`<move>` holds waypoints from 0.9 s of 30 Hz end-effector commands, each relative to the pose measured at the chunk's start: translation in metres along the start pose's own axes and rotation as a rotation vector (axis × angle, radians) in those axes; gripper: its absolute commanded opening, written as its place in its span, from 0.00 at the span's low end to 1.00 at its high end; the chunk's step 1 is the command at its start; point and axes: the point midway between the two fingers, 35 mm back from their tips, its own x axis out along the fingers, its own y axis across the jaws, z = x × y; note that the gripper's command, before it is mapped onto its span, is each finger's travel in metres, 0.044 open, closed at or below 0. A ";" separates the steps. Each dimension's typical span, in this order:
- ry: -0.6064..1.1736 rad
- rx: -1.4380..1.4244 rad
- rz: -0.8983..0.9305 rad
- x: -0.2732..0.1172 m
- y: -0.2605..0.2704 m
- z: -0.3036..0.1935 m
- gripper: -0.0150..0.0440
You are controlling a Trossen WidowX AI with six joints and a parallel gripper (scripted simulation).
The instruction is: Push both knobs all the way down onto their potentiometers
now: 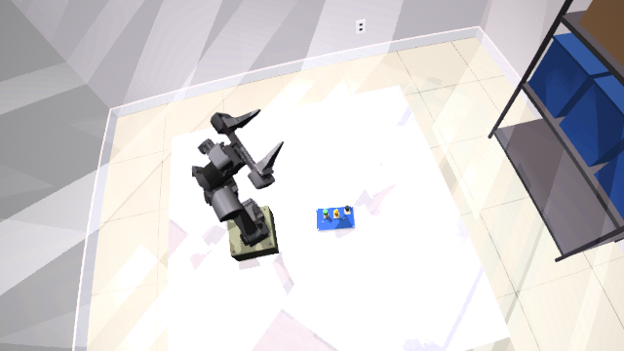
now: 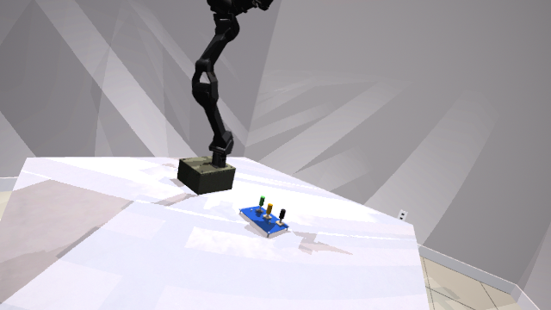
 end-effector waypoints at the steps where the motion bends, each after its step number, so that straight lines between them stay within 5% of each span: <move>1: -0.002 -0.002 0.000 0.000 0.001 0.000 0.89; 15: -0.093 -0.200 0.009 -0.008 0.070 -0.008 0.26; 27: -0.123 -0.354 0.031 -0.002 0.123 -0.037 0.25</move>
